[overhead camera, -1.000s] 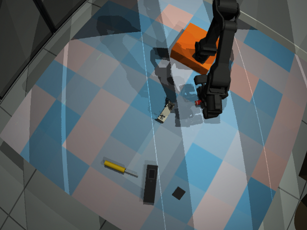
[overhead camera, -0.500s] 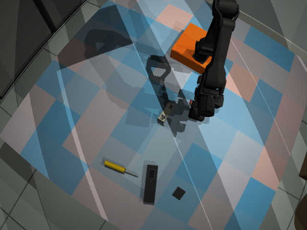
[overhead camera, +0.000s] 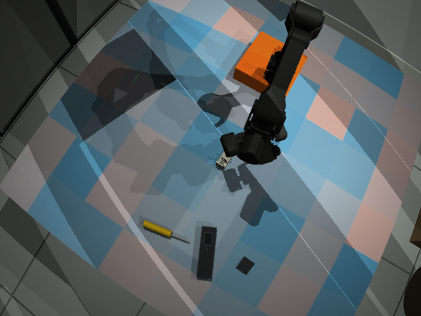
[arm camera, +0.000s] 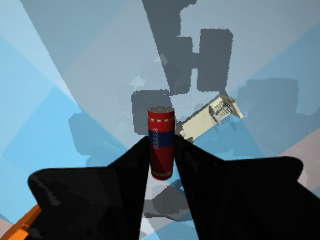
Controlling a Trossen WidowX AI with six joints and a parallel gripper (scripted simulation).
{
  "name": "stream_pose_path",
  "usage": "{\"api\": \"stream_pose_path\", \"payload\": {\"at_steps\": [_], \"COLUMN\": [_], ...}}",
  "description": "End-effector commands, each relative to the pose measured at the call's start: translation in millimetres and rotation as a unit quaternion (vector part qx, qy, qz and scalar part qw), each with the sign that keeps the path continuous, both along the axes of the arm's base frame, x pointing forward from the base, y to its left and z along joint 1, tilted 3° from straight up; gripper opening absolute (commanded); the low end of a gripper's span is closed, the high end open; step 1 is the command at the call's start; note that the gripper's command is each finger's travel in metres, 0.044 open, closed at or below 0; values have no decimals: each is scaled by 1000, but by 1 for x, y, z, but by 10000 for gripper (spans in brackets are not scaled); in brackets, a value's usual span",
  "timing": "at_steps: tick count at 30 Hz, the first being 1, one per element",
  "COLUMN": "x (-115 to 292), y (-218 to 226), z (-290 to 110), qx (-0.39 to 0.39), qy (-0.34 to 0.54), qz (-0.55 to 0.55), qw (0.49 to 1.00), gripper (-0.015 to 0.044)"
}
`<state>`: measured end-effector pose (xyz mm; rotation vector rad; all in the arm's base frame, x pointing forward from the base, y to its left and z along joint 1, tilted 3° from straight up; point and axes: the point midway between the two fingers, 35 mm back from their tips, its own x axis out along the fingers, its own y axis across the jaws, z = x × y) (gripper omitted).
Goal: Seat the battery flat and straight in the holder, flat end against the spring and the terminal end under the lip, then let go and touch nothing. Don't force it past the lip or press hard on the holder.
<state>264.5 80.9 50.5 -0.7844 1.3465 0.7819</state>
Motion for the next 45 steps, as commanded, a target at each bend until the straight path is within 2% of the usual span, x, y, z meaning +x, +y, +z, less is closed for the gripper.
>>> {"api": "stream_pose_path", "payload": {"at_steps": [1,6,13,21,38,45], "x": [13,27,43,43,40,40], "y": [-11,-26,-45,-45,-44,-44], "z": [4,7,11,10,-28,-30], "qx": [8,16,25,22,-43,-50], "qy": [3,7,12,17,119,129], "qz": [-120,-265,-438,-440,-433,-432], "qw": [993,964,899,898,893,891], "gripper": [66,66,66,66,66,66]}}
